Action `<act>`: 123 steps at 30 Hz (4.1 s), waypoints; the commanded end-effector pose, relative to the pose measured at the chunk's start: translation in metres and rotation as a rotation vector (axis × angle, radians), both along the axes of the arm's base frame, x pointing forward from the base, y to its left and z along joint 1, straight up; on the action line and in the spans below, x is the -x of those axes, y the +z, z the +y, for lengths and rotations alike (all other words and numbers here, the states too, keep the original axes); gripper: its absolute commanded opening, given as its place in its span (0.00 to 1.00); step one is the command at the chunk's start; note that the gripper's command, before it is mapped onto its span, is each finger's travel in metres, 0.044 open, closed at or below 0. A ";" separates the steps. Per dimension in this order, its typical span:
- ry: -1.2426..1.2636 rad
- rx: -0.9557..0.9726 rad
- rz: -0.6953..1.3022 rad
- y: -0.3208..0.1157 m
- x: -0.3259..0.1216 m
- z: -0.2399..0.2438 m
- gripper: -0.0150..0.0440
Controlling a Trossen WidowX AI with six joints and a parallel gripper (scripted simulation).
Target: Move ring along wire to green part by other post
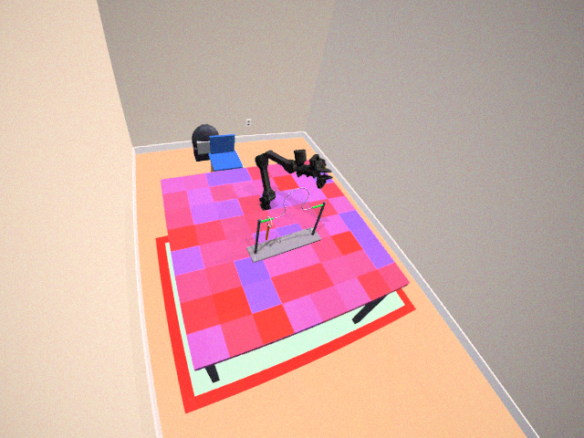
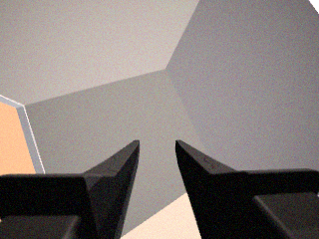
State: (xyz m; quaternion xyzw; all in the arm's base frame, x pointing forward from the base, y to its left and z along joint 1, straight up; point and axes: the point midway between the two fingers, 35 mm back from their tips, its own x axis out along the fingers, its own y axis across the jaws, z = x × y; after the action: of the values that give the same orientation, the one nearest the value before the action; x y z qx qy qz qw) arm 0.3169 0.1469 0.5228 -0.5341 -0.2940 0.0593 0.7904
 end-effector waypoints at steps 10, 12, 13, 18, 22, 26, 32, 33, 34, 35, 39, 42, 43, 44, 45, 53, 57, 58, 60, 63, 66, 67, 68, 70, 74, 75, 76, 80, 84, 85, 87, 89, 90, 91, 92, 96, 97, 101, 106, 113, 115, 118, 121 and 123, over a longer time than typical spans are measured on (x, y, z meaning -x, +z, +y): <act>-0.267 0.302 -0.314 0.023 0.026 -0.061 0.53; -0.314 0.340 -0.345 0.024 0.028 -0.072 0.53; -0.337 0.356 -0.355 0.023 0.028 -0.079 0.53; -0.434 0.397 -0.360 0.014 0.021 -0.114 0.53; -0.486 0.399 -0.331 0.003 0.013 -0.143 0.53; -0.533 0.394 -0.297 -0.010 0.007 -0.173 0.53; -0.588 0.364 -0.232 -0.032 0.001 -0.218 0.53; -0.594 0.355 -0.218 -0.037 0.000 -0.225 0.53; -0.597 0.345 -0.204 -0.042 -0.001 -0.232 0.53; -0.599 0.334 -0.188 -0.048 -0.003 -0.239 0.53; -0.604 0.284 -0.126 -0.072 -0.008 -0.266 0.53; -0.610 0.228 -0.065 -0.096 -0.009 -0.293 0.53; -0.611 0.205 -0.042 -0.106 -0.009 -0.302 0.53; -0.611 0.181 -0.019 -0.116 -0.008 -0.312 0.53; -0.612 0.156 0.003 -0.126 -0.007 -0.321 0.53; -0.549 -0.071 0.183 -0.214 0.005 -0.362 0.53; -0.478 -0.205 0.284 -0.265 0.011 -0.362 0.53; -0.460 -0.240 0.308 -0.277 0.014 -0.361 0.53; -0.426 -0.312 0.357 -0.300 0.020 -0.358 0.53; -0.374 -0.423 0.428 -0.333 0.030 -0.351 0.53; -0.316 -0.562 0.507 -0.367 0.046 -0.341 0.53; -0.297 -0.611 0.533 -0.378 0.051 -0.337 0.53; -0.277 -0.660 0.558 -0.388 0.057 -0.332 0.53; -0.236 -0.762 0.607 -0.406 0.069 -0.321 0.53; -0.155 -0.961 0.691 -0.432 0.091 -0.295 0.53; -0.145 -0.986 0.701 -0.435 0.094 -0.292 0.53; -0.141 -0.995 0.704 -0.435 0.095 -0.290 0.53; -0.141 -0.995 0.704 -0.435 0.095 -0.290 0.53; -0.141 -0.995 0.704 -0.435 0.095 -0.290 0.53; -0.141 -0.995 0.704 -0.435 0.095 -0.290 0.53; -0.140 -0.997 0.704 -0.435 0.094 -0.291 0.53; -0.134 -1.011 0.702 -0.430 0.088 -0.291 0.53; -0.128 -1.021 0.699 -0.425 0.082 -0.292 0.53; -0.122 -1.033 0.696 -0.421 0.077 -0.292 0.53; -0.115 -1.044 0.693 -0.416 0.072 -0.292 0.53; -0.080 -1.094 0.673 -0.395 0.052 -0.289 0.53; -0.071 -1.105 0.668 -0.390 0.048 -0.288 0.53; -0.064 -1.114 0.664 -0.386 0.045 -0.287 0.53; -0.064 -1.114 0.664 -0.386 0.043 -0.287 0.53; -0.064 -1.113 0.663 -0.385 0.034 -0.288 0.53; -0.064 -1.113 0.663 -0.385 0.031 -0.288 0.53; -0.063 -1.113 0.663 -0.385 0.026 -0.288 0.53; -0.063 -1.113 0.662 -0.385 0.022 -0.288 0.53; -0.063 -1.113 0.662 -0.384 0.019 -0.288 0.53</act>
State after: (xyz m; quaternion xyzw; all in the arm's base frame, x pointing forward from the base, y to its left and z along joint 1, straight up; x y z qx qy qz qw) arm 0.2913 -0.1402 0.1380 -0.0084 -0.0056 0.0368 0.9993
